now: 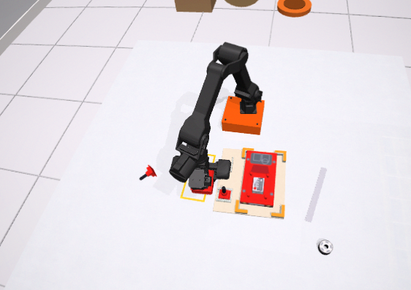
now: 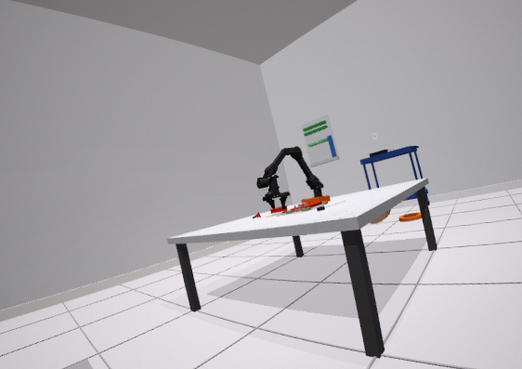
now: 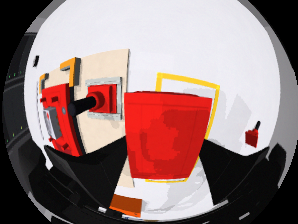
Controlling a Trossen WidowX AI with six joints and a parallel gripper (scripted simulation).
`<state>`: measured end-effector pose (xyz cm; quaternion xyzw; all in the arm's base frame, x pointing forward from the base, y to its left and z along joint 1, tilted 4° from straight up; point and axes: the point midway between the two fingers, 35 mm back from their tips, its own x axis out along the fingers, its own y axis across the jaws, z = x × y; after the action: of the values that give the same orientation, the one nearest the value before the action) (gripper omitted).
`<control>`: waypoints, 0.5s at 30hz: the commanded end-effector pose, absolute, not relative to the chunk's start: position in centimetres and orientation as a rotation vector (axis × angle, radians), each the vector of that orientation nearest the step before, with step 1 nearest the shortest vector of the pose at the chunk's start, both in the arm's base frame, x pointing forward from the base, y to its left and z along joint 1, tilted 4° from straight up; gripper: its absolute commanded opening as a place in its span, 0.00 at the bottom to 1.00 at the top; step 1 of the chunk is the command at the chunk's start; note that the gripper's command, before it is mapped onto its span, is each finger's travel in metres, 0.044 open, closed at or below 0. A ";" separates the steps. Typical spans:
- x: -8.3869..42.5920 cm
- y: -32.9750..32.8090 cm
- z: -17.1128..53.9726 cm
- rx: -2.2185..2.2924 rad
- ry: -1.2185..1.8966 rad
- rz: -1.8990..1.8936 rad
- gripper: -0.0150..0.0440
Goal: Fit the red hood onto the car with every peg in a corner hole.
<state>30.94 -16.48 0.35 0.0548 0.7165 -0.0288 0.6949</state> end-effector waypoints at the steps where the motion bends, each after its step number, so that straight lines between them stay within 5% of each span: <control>1: 31.0 -16.6 1.7 0.119 1.594 -0.065 0.25; 15: 31.2 -16.8 6.2 0.119 1.594 -0.066 0.25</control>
<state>31.17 -16.74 5.11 0.0549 0.7152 -0.0300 0.6961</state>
